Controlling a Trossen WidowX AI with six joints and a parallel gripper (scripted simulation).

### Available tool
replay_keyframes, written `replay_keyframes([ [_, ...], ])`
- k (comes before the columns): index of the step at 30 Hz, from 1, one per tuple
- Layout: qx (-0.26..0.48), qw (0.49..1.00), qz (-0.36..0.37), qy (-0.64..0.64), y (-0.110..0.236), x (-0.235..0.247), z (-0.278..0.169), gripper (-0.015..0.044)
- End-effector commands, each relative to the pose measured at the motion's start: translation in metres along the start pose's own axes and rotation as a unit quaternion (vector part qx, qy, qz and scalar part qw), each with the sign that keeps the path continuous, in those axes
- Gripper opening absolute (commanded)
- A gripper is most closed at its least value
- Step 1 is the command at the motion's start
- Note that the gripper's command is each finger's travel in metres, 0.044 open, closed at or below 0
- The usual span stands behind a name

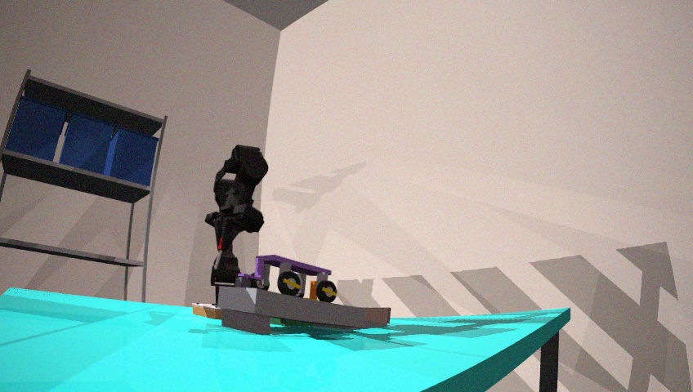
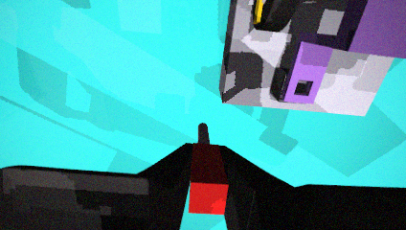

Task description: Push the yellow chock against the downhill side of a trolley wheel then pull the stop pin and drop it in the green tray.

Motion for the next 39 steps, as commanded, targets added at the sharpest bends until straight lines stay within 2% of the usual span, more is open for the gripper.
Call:
replay_keyframes([
  [1,0.002,1.0,-0.007,0.0,0.006,0.012,0.002,0.0],
  [7,0.002,1.0,-0.007,0.0,0.006,0.011,0.007,0.0],
  [39,-0.003,1.0,-0.008,0.0,0.015,-0.021,0.122,0.0],
])
Point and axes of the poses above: the point midway between the two fingers, 35 mm back from their tips, its own y axis back along the fingers, its own x axis across the jaws, z = x × y, the point moved 1 cm from there along y, back along the fingers, and after that the axes turned 14 degrees about y, right-handed, at the moved point
